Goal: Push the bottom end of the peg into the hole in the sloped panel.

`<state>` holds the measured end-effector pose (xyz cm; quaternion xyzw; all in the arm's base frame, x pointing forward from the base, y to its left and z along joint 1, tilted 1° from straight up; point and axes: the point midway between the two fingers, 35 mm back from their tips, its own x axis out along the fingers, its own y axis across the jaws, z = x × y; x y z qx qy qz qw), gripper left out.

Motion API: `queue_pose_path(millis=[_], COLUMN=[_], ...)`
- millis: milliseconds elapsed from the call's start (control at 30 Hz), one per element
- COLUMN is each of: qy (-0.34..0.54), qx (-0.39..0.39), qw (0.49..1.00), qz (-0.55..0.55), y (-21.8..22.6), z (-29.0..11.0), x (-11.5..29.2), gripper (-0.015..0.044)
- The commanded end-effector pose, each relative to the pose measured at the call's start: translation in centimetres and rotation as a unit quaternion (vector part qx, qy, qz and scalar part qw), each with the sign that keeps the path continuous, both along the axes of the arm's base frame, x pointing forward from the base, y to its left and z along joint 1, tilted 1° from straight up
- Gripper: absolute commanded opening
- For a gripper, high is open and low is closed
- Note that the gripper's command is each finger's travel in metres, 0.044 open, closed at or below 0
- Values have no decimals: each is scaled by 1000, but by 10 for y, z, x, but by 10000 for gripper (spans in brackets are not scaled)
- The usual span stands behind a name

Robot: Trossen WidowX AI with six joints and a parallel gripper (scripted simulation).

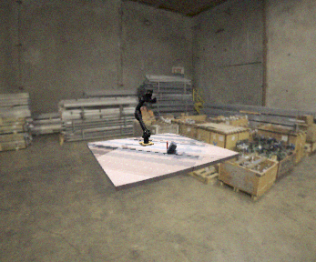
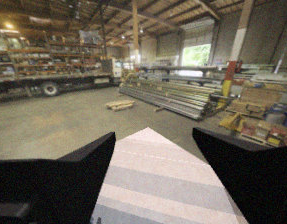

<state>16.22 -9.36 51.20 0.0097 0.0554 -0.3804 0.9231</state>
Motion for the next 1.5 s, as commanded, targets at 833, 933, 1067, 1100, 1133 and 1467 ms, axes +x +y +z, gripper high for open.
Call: queue_pose_path(millis=[833,933,1067,1100,1133,1467], qy=[210,245,269,279,290,403], qx=[59,67,79,83,86,126], qw=[964,953,945,941,937,879], qz=[149,168,168,170,174,223], y=[60,69,76,78,81,112], z=[-122,-143,-163,-171,-178,-253], x=[126,137,145,148,150,164], gripper=[440,440,440,440,440,440])
